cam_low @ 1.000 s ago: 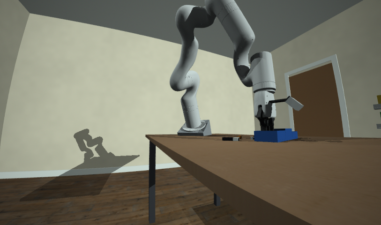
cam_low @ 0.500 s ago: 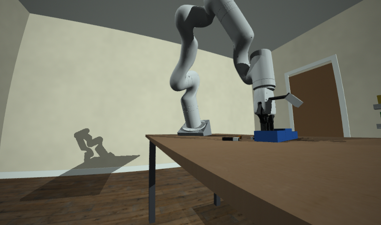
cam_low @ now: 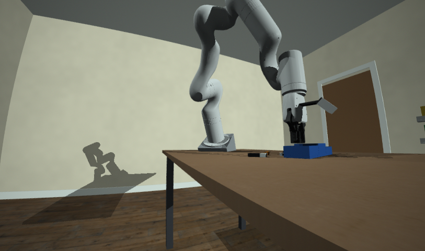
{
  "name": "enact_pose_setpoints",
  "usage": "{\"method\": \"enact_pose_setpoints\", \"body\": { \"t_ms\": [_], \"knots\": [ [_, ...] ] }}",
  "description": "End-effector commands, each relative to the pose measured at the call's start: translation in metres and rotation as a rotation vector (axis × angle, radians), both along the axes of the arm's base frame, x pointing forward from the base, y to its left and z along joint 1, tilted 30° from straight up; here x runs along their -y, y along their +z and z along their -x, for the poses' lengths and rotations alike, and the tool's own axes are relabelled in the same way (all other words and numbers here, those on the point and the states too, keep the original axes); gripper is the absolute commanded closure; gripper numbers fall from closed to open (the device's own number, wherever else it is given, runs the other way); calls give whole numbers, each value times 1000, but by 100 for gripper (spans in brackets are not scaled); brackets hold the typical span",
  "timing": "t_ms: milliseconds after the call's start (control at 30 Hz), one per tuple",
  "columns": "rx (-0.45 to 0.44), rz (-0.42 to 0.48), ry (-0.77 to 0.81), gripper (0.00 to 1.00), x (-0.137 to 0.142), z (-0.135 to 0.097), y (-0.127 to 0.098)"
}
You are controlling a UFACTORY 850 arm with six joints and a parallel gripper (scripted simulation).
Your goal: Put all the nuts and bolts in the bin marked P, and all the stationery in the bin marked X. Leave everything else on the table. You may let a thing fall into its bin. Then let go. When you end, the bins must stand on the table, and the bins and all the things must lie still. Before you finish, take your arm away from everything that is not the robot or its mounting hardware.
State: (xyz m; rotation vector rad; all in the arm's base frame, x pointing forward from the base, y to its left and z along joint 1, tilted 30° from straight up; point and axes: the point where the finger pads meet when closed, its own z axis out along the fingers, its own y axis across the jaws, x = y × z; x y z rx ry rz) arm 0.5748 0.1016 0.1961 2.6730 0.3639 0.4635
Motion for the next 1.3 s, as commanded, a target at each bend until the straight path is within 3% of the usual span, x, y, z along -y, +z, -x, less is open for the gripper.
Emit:
{"method": "enact_pose_setpoints", "body": {
  "t_ms": [0, 400, 500, 767, 867, 1100, 1267],
  "knots": [
    [2, -1, 0, 67, -8, 7, 19],
    [2, -1, 0, 67, -7, 7, 19],
    [-50, 55, 130, 71, -19, 26, 7],
    [-109, 118, 279, 71, -48, 74, -22],
    [-109, 118, 279, 71, -51, 80, -26],
    [-109, 118, 279, 71, -78, 123, -53],
    [-109, 118, 279, 71, -84, 131, -58]
  ]
}}
